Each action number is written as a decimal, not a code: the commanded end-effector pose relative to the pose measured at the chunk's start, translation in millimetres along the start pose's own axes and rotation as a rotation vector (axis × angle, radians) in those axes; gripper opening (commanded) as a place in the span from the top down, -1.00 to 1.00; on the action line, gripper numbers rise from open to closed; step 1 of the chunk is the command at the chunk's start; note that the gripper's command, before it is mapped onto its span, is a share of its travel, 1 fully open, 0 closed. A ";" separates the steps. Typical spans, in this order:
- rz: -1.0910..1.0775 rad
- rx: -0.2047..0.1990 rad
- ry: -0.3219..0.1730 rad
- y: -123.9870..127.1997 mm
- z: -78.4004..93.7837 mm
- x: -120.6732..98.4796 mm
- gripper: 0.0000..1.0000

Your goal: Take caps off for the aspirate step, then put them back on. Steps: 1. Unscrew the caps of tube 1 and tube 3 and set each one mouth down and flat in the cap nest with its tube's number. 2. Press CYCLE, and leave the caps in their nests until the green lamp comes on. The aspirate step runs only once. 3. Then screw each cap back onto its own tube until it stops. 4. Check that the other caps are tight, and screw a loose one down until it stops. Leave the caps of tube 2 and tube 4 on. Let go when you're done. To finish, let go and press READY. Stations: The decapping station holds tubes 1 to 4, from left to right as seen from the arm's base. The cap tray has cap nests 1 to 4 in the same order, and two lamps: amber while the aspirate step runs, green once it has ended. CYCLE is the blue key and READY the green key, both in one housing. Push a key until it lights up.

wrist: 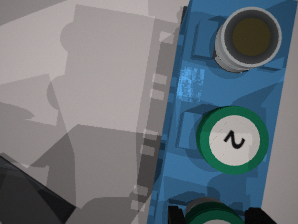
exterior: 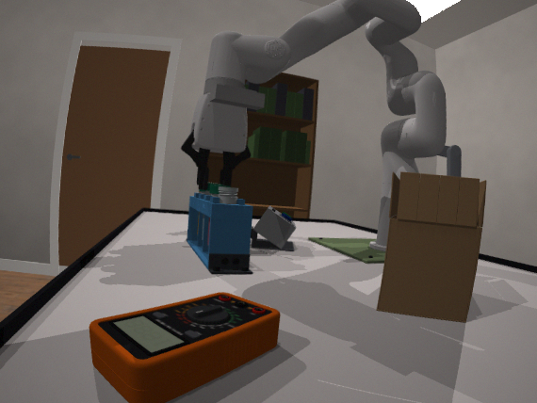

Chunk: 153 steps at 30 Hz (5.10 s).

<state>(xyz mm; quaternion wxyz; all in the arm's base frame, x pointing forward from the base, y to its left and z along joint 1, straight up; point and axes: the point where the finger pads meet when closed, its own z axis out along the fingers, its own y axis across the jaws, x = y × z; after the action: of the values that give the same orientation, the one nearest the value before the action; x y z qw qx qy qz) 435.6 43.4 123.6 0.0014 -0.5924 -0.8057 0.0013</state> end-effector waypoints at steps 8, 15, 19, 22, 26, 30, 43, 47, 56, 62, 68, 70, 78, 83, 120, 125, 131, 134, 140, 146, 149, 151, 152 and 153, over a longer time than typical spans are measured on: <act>-0.110 -0.004 0.000 1.3 -1.4 -0.3 0.08; -0.110 -0.004 0.000 1.3 -1.4 -0.3 0.08; -0.026 -0.004 0.001 1.3 -1.9 -0.3 0.08; 0.152 -0.004 0.001 1.3 -3.4 -0.3 0.08; 0.152 -0.004 0.001 1.3 -5.4 -0.2 0.08; 0.152 -0.004 0.001 1.3 -6.4 -0.2 0.08; 0.152 -0.004 0.001 1.3 -8.6 -0.1 1.00; 0.152 -0.004 0.001 1.3 -8.6 -0.1 1.00; 0.152 -0.004 0.001 1.3 -11.6 -0.1 1.00; 0.152 -0.004 0.001 1.2 -26.6 -0.2 1.00; 0.152 -0.004 0.001 1.2 -41.6 -0.2 1.00; 0.152 -0.004 0.001 1.2 -44.2 -0.2 1.00; -0.173 -0.004 0.000 -17.5 -44.1 -29.4 1.00; -0.352 -0.004 -0.001 -27.1 -44.0 -44.5 1.00; -0.684 -0.003 -0.002 -137.2 -43.8 -216.4 1.00; -0.684 -0.002 -0.003 -154.4 -43.7 -243.3 1.00; -0.684 -0.002 -0.003 -162.3 -43.7 -255.6 1.00; -0.684 -0.002 -0.003 -162.3 -43.7 -255.6 1.00; -0.684 -0.002 -0.003 -162.3 -33.7 -255.6 1.00; -0.684 -0.002 -0.003 -162.3 -3.7 -255.6 1.00; -0.684 -0.002 -0.003 -162.2 1.3 -255.6 1.00; -0.684 -0.002 -0.003 -162.2 11.4 -255.6 1.00; -0.684 -0.002 -0.003 -162.2 16.4 -255.6 1.00; -0.684 -0.002 -0.003 -162.2 21.4 -255.6 1.00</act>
<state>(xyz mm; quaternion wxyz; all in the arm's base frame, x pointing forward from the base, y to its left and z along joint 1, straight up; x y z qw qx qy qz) 355.2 -247.7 121.2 0.0020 -0.2876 -0.9577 -0.0006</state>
